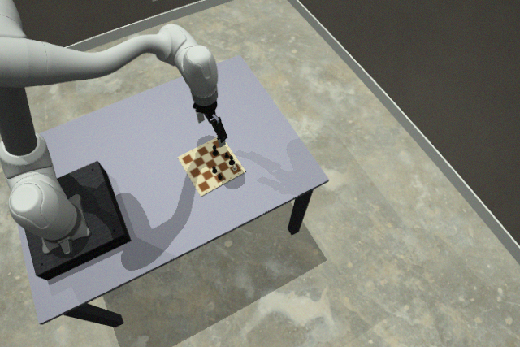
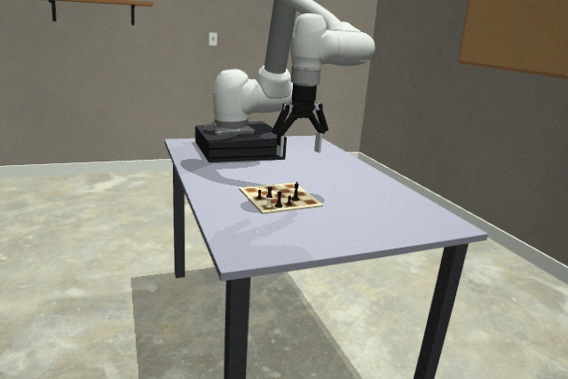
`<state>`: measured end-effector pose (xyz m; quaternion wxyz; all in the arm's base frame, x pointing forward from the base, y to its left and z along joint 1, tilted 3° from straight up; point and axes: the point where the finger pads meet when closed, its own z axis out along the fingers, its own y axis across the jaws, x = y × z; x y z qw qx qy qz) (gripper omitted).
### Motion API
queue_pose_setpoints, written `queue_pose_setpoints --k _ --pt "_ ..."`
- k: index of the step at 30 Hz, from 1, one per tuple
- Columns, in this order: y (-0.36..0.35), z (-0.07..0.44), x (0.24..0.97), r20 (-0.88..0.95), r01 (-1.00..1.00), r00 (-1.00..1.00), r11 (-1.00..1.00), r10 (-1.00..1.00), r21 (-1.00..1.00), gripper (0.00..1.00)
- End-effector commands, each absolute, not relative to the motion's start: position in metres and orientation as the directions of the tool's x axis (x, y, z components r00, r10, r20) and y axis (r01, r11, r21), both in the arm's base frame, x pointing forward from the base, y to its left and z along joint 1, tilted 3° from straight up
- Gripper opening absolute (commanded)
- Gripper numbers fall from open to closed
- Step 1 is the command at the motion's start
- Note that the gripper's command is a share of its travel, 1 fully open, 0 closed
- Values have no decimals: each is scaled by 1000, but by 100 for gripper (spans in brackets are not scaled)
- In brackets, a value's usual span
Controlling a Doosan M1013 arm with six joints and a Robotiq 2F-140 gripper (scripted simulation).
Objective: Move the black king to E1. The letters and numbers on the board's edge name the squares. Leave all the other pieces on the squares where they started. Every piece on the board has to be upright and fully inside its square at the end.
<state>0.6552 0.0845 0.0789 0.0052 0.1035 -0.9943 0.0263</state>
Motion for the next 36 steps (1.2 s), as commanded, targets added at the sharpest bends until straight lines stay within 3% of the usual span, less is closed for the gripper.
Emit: queue_pose_setpoints --k 1,9,17,24,26,27,34,35,36 --pt "85 79 655 16 -206 -979 977 -206 -51 100" --pt "84 78 655 12 -140 -990 989 -139 -52 100" --pt "84 73 656 -13 348 -937 936 348 -48 100" --pt "84 67 656 -20 687 -726 726 687 -25 100" --pt "84 67 656 -20 687 -726 726 687 -25 100" --pt "84 66 656 -24 798 -603 603 797 -20 100" --pt "84 64 656 -40 960 -281 281 959 -13 100" --pt "84 64 656 -47 974 -228 228 972 -14 25" --pt "84 64 656 -52 979 -206 205 977 -15 25"
